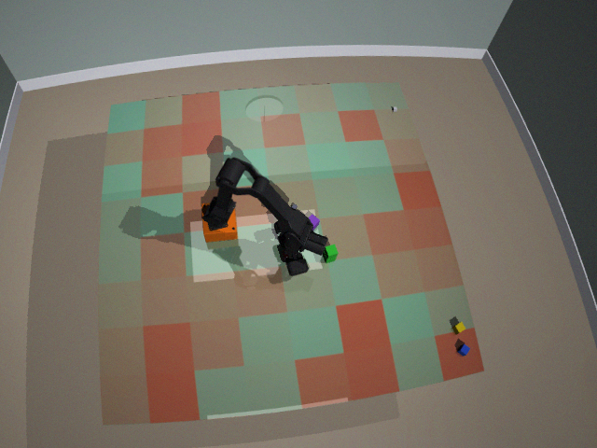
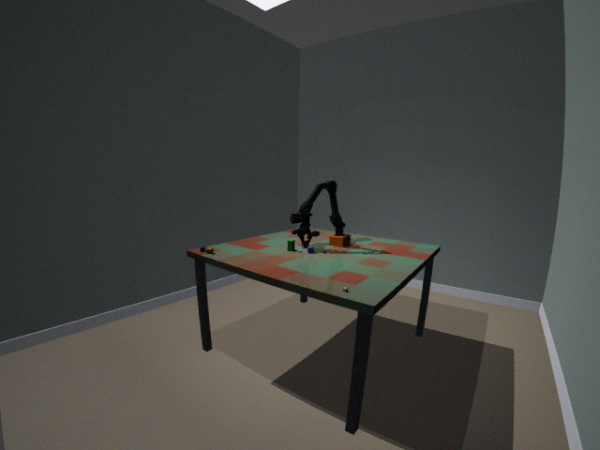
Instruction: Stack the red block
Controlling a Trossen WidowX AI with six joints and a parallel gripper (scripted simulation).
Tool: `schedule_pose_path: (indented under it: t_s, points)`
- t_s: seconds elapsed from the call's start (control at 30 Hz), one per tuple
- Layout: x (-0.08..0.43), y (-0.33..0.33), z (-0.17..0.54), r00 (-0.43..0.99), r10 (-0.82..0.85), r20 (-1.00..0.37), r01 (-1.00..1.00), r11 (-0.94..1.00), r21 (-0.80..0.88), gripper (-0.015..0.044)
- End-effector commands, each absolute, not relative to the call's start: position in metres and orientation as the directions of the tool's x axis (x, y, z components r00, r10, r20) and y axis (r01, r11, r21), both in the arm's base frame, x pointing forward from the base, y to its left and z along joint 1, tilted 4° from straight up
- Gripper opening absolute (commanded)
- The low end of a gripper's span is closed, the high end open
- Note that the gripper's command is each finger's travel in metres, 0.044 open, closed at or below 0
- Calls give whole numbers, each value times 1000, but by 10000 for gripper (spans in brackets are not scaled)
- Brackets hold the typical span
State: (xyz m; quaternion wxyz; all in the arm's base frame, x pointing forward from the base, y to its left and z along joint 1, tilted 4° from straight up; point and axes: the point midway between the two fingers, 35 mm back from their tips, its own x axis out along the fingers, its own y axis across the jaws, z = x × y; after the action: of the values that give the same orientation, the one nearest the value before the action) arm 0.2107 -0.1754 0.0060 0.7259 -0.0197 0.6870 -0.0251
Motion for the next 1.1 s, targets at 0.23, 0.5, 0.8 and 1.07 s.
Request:
schedule_pose_path:
  t_s: [0.23, 0.5, 0.8, 1.07]
  points:
    - [210, -174, 61, 64, -78, -995, 7, 997, -77, 0]
    - [207, -171, 100, 65, -78, -995, 7, 997, -78, 0]
    - [207, -169, 112, 68, -75, -995, 2, 997, -75, 0]
    - [220, -174, 120, 67, -81, -994, 7, 997, -81, 0]
